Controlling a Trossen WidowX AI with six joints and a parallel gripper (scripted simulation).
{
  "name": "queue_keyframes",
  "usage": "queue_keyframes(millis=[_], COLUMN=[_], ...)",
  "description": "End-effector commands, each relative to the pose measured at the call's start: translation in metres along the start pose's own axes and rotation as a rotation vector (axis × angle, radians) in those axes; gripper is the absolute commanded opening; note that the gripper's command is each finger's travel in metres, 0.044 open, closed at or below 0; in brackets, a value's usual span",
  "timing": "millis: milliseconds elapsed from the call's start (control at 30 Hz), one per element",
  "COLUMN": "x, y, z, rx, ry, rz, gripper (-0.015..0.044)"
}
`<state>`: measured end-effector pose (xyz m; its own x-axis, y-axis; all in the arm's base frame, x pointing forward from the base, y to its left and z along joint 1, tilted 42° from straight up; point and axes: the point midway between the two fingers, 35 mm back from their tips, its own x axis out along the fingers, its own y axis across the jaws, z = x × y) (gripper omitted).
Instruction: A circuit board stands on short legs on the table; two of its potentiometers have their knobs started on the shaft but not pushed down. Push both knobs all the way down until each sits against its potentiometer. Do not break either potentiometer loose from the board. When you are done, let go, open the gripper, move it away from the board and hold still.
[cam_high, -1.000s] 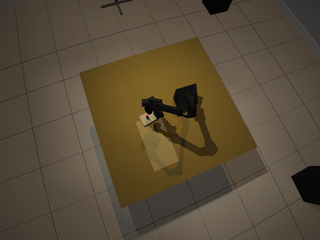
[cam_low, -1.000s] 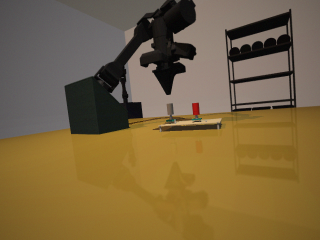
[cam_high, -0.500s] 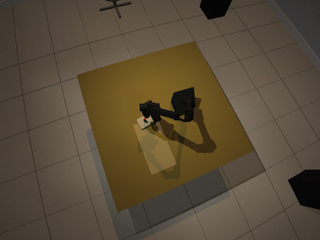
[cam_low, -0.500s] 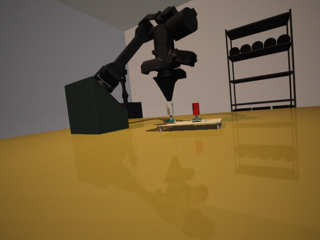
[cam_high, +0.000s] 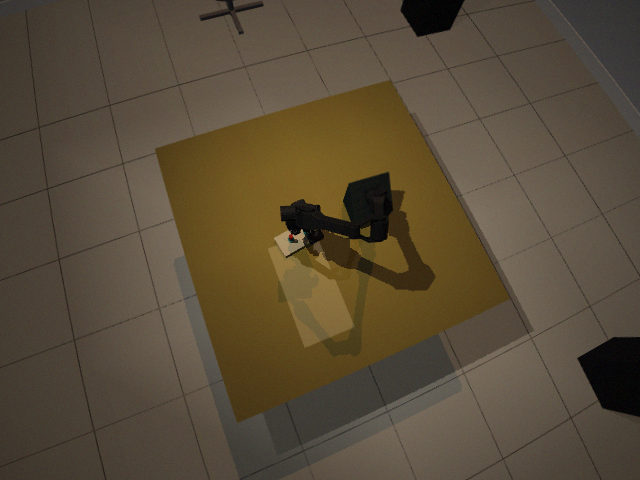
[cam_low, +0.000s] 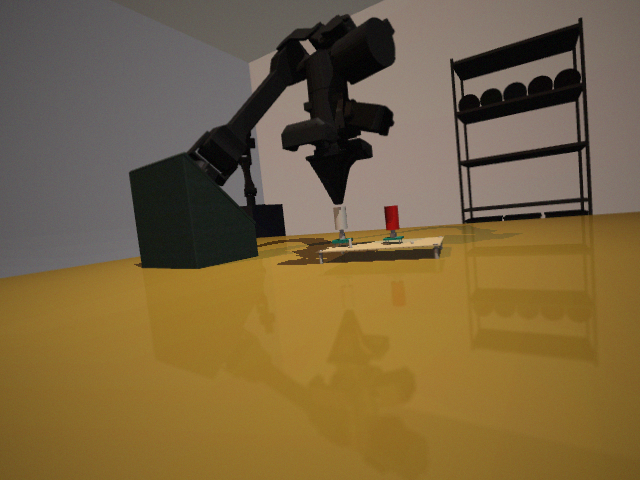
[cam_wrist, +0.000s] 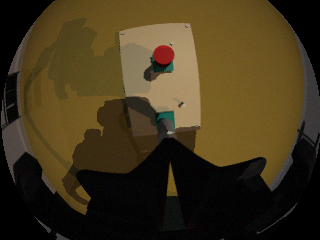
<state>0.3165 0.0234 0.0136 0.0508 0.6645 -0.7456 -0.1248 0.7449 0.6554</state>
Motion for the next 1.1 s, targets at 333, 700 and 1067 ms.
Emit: queue_keyframes(millis=[333, 700, 1067], x=[0.0043, 0.0042, 0.0048], y=[0.0009, 0.0009, 0.0009], z=[0.0002, 0.0002, 0.0002], rx=[0.001, 0.001, 0.001], ry=[-0.001, -0.001, -0.001], rz=[0.004, 0.004, 0.004], gripper=[0.0000, 0.0000, 0.0000])
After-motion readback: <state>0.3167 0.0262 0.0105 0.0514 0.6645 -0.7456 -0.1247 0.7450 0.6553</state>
